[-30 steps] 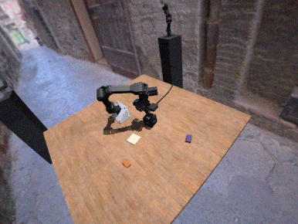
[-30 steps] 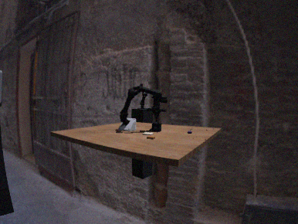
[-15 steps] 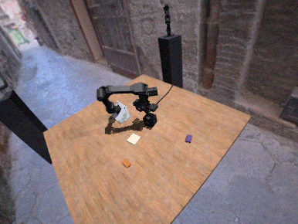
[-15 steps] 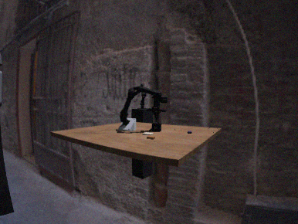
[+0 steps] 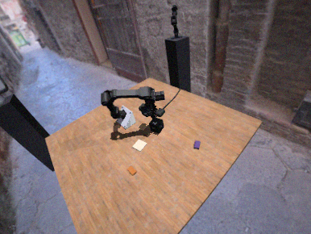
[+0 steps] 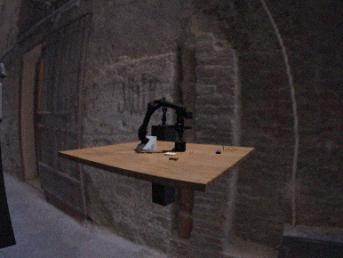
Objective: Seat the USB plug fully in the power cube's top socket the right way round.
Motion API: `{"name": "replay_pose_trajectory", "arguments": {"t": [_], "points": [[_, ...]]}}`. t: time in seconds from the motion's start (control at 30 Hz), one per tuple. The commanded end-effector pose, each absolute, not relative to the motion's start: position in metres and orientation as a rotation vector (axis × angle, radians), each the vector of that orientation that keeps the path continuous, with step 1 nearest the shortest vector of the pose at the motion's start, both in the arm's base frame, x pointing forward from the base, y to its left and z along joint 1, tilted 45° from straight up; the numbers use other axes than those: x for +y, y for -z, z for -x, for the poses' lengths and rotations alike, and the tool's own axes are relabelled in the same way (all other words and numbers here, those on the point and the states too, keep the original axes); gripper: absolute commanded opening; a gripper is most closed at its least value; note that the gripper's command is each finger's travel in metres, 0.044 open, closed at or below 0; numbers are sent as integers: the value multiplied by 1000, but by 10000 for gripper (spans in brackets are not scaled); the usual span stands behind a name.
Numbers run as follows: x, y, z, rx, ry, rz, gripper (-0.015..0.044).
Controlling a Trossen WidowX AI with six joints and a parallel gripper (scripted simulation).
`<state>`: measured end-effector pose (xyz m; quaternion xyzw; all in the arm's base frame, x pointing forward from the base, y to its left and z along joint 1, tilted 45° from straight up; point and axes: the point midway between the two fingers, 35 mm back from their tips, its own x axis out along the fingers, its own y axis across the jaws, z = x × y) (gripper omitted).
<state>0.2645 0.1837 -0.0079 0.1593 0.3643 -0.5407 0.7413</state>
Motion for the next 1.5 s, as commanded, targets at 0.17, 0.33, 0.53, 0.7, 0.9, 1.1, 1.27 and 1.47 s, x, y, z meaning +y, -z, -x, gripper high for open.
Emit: {"name": "replay_pose_trajectory", "arguments": {"t": [0.17, 0.33, 0.53, 0.7, 0.9, 1.1, 1.27, 1.47], "points": [[183, 8, -265, 799, 1180, -344, 0], [182, 9, -265, 799, 1180, -344, 0], [182, 9, -265, 799, 1180, -344, 0], [181, 10, -265, 799, 1180, -344, 0], [181, 10, -265, 799, 1180, -344, 0], [180, 11, -265, 799, 1180, -344, 0], [180, 11, -266, 799, 1180, -344, 0], [179, 12, -266, 799, 1180, -344, 0]]}}
